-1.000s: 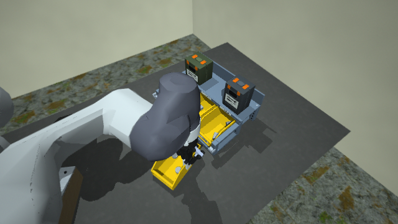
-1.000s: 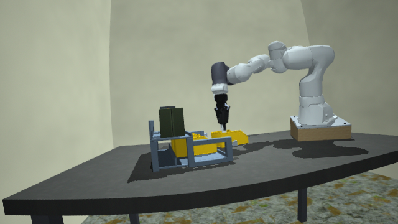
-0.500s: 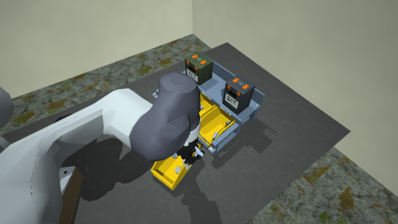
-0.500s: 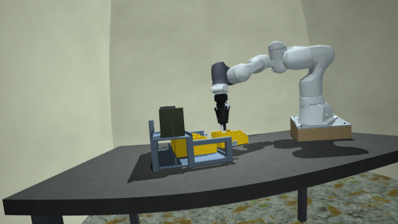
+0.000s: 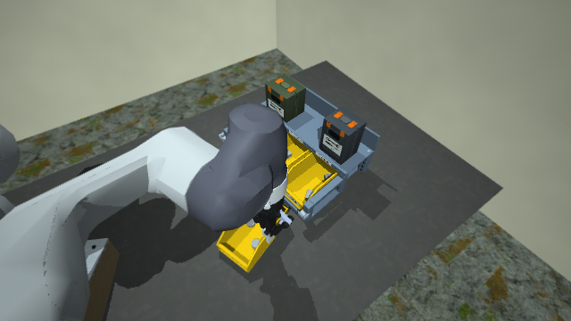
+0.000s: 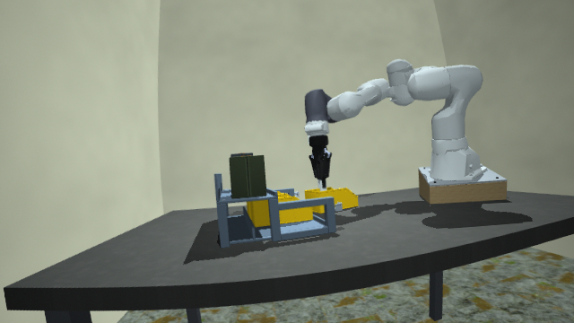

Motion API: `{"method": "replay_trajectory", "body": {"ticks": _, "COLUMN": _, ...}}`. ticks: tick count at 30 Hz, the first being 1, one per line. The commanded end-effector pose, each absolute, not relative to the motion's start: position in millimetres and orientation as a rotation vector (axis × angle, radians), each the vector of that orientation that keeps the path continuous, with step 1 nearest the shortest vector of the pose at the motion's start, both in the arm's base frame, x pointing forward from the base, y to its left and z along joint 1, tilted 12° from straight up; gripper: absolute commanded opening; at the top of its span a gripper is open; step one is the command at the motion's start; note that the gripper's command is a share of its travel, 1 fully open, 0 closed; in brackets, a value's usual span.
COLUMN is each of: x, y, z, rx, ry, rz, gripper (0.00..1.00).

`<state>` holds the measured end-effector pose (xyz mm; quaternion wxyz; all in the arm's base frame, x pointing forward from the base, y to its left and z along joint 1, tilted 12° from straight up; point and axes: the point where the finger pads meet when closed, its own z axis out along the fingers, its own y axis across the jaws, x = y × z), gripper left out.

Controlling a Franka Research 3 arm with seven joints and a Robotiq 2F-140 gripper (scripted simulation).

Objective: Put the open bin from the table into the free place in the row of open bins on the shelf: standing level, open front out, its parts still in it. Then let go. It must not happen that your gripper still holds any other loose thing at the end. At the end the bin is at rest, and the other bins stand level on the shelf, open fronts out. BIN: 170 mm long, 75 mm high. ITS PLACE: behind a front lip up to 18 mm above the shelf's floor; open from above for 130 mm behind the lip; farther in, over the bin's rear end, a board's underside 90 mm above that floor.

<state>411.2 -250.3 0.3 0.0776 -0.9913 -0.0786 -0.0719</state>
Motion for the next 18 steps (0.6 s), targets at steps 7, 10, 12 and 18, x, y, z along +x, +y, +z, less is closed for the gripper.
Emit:
{"method": "replay_trajectory", "body": {"ticks": 7, "x": 412.2, "y": -250.0, "z": -0.7, "rx": -2.970, "ry": -0.231, "rz": -0.217, "gripper": 0.00}}
{"method": "replay_trajectory", "body": {"ticks": 10, "x": 412.2, "y": -250.0, "z": -0.6, "rx": -2.970, "ry": -0.231, "rz": -0.217, "gripper": 0.00}}
{"method": "replay_trajectory", "body": {"ticks": 12, "x": 412.2, "y": -250.1, "z": -0.5, "rx": -2.970, "ry": -0.231, "rz": -0.217, "gripper": 0.00}}
{"method": "replay_trajectory", "body": {"ticks": 18, "x": 412.0, "y": -250.4, "z": 1.2, "rx": -2.970, "ry": -0.231, "rz": -0.217, "gripper": 0.00}}
